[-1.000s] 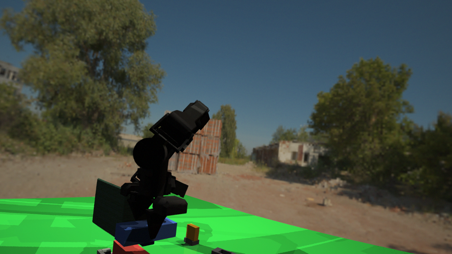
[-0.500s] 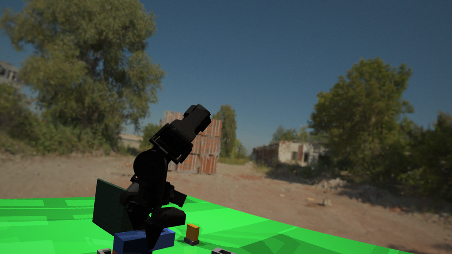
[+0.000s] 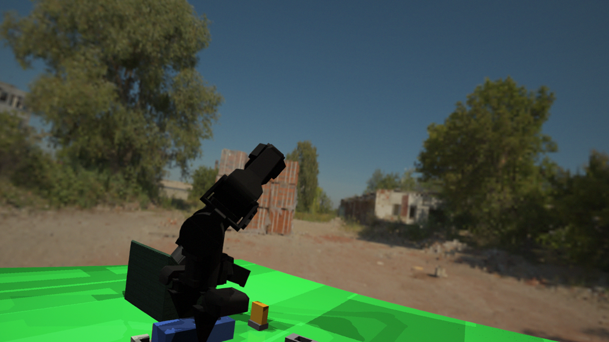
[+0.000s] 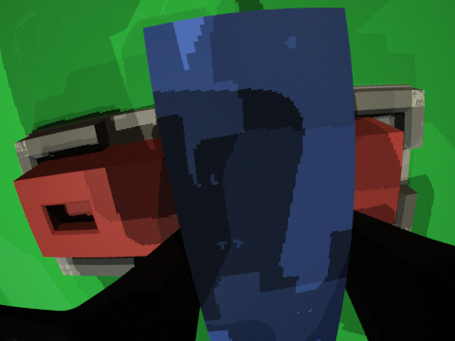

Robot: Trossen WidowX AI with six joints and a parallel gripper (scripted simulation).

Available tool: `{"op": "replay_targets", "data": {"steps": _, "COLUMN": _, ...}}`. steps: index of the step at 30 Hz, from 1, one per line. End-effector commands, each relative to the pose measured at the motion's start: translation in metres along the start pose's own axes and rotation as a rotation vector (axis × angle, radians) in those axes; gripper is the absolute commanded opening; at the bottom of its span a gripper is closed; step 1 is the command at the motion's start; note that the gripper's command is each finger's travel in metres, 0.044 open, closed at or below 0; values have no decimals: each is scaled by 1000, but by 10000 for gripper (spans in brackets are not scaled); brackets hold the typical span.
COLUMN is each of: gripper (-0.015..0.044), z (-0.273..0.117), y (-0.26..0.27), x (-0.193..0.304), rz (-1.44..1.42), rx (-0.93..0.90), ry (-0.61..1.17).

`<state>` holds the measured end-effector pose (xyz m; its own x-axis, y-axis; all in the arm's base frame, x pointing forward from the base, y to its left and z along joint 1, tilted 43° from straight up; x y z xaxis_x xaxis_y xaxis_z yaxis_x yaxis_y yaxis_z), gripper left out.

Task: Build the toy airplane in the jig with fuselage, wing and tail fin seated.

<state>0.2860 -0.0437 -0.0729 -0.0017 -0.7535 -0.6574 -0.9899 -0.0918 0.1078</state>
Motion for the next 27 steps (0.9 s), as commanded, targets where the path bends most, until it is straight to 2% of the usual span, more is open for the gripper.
{"op": "replay_targets", "data": {"steps": 1, "gripper": 161, "z": 0, "y": 0, "x": 0, "rz": -1, "rx": 0, "ry": 0}}
{"op": "replay_targets", "data": {"steps": 6, "gripper": 30, "z": 0, "y": 0, "x": 0, "rz": -1, "rx": 0, "ry": 0}}
{"op": "replay_targets", "data": {"steps": 21, "gripper": 424, "z": 0, "y": 0, "x": 0, "rz": -1, "rx": 0, "ry": 0}}
{"op": "replay_targets", "data": {"steps": 22, "gripper": 440, "z": 0, "y": 0, "x": 0, "rz": -1, "rx": 0, "ry": 0}}
{"op": "replay_targets", "data": {"steps": 27, "gripper": 440, "z": 0, "y": 0, "x": 0, "rz": -1, "rx": 0, "ry": 0}}
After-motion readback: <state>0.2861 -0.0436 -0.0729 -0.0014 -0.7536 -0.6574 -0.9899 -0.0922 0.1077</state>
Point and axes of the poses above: the point midway between the two fingers, 35 mm back from their tips, its own z axis out along the fingers, its own y axis across the jaws, x = y × z, the point moved 2 cm from there along -z, back along the fingers, and after that the axes turned 4 degrees about z, right-handed, at the moved point
